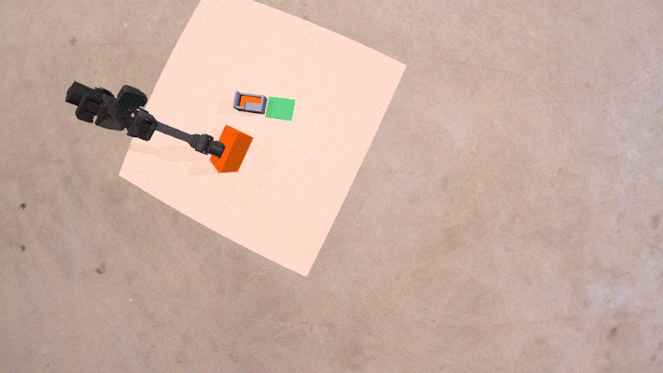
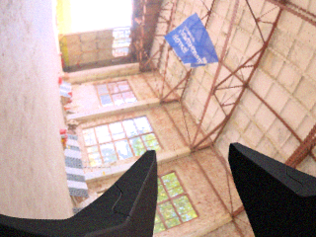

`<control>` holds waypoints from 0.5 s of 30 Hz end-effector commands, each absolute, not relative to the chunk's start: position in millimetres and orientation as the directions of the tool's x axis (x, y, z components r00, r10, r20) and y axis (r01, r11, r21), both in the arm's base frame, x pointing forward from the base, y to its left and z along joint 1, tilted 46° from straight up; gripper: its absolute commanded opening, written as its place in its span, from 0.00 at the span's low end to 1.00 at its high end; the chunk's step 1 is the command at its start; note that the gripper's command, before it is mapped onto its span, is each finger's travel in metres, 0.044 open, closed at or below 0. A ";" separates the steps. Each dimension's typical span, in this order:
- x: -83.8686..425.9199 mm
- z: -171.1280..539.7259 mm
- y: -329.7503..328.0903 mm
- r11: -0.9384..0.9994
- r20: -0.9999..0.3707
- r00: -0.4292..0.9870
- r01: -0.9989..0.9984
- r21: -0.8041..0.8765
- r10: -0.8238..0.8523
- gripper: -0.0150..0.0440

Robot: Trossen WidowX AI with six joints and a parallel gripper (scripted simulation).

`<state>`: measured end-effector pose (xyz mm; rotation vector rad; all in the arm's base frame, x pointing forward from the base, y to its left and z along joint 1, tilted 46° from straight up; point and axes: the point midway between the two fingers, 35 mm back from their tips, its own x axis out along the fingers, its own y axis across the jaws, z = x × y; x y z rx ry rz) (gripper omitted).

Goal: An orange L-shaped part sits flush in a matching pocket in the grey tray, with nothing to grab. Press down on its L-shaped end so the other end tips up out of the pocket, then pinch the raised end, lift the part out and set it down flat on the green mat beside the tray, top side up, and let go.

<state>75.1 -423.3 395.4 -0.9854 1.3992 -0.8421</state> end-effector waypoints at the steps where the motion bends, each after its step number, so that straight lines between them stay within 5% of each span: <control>1: 136.0 349.1 -409.4 0.506 -0.512 0.197 -0.084 -0.859 -0.836 0.56; 8: 232.6 269.9 -351.1 0.719 -0.703 0.428 -0.157 -0.677 -0.568 0.56; 15: 299.1 198.2 -255.2 0.875 -0.836 0.510 -0.290 -0.388 -0.202 0.56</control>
